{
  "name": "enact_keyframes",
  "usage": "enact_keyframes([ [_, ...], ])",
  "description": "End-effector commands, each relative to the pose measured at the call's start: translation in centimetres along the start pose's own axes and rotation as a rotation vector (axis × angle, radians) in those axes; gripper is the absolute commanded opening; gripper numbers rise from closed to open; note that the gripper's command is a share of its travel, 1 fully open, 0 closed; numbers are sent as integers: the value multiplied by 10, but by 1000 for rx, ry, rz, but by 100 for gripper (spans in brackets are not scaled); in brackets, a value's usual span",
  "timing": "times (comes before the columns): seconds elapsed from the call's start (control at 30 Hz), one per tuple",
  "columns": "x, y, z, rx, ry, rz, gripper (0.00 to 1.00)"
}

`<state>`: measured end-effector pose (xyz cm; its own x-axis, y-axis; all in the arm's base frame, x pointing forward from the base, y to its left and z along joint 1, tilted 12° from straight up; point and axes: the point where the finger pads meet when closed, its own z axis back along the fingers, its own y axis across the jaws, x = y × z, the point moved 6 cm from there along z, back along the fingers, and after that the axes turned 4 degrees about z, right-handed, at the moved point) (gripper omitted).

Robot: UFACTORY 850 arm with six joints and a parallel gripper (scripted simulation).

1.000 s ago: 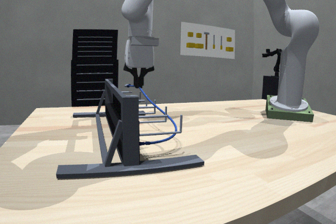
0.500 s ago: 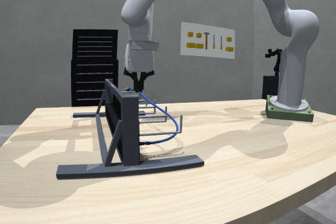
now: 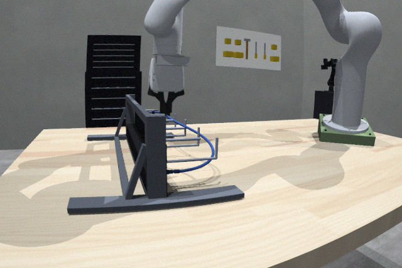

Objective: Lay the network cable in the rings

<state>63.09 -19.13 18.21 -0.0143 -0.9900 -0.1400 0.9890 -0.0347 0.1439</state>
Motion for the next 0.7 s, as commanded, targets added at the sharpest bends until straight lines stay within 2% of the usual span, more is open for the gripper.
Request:
enact_keyframes([
  [0.0, 0, 1, 0, 3, -1, 0, 0],
  [0.67, 0, 1, -14, 3, -1, 0, 0],
])
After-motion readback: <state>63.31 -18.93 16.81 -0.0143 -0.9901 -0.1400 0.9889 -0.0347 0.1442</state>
